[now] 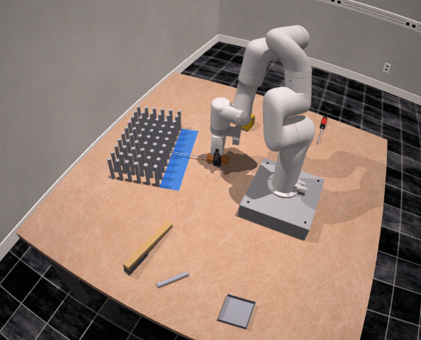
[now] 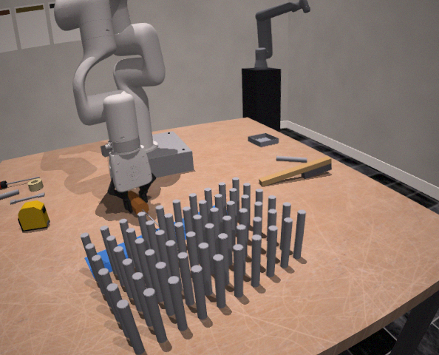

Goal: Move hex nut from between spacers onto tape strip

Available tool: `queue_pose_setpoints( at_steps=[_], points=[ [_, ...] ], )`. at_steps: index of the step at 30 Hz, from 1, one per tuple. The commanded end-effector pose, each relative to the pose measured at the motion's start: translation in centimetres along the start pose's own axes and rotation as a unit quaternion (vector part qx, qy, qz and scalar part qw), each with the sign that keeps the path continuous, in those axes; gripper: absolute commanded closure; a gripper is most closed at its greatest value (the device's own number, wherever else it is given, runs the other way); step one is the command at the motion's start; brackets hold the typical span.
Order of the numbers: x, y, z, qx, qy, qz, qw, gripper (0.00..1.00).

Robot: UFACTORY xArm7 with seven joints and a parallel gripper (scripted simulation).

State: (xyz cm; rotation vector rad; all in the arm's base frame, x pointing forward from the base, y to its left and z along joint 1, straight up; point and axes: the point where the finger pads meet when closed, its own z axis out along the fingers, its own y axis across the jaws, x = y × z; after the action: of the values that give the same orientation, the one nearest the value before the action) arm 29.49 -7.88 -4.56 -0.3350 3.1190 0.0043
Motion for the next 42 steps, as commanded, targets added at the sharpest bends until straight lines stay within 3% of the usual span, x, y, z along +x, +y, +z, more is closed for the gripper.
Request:
queue_pose_setpoints(
  at_steps=[1, 21, 42],
  points=[
    [1.0, -0.1, -0.1, 0.001, -0.001, 0.000, 1.000, 1.00],
    [3.1, 0.0, -0.1, 0.001, -0.001, 0.000, 1.000, 1.00],
    [3.4, 0.0, -0.1, 0.001, -0.001, 0.000, 1.000, 1.00]
  ],
)
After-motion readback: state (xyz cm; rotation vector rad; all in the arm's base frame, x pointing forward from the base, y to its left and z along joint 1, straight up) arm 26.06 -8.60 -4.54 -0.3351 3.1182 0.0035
